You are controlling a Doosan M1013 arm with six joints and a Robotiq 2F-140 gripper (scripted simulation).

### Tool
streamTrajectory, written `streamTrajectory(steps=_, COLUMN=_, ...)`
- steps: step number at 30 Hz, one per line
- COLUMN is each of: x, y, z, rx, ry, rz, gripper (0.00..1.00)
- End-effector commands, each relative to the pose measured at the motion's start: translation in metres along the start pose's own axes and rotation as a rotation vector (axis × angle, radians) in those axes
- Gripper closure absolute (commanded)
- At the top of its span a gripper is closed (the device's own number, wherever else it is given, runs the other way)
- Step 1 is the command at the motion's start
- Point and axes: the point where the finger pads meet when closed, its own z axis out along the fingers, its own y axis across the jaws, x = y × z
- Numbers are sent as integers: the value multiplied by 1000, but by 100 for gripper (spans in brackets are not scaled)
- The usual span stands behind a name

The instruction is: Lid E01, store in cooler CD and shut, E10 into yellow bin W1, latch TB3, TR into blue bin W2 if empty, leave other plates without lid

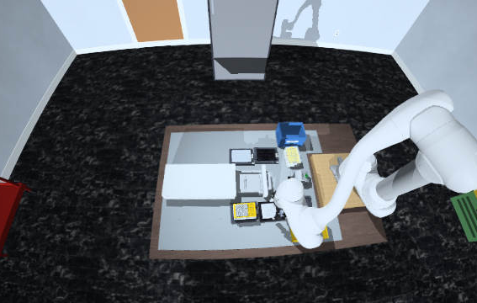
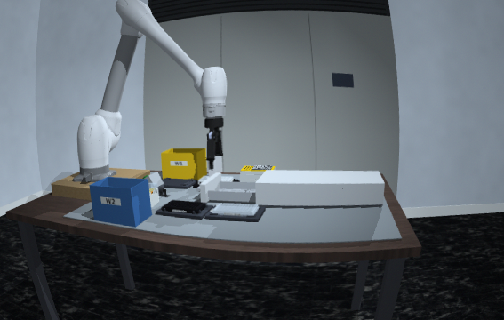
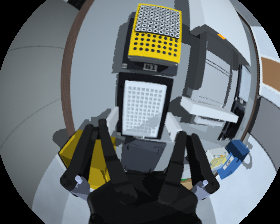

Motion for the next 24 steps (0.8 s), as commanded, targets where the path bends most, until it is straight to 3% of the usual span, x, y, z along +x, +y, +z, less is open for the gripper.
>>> streamTrajectory(steps=1, x=0, y=0, z=3, rx=0, ry=0, rz=0, gripper=34)
streamTrajectory(steps=24, x=0, y=0, z=26, rx=0, ry=0, rz=0, gripper=34)
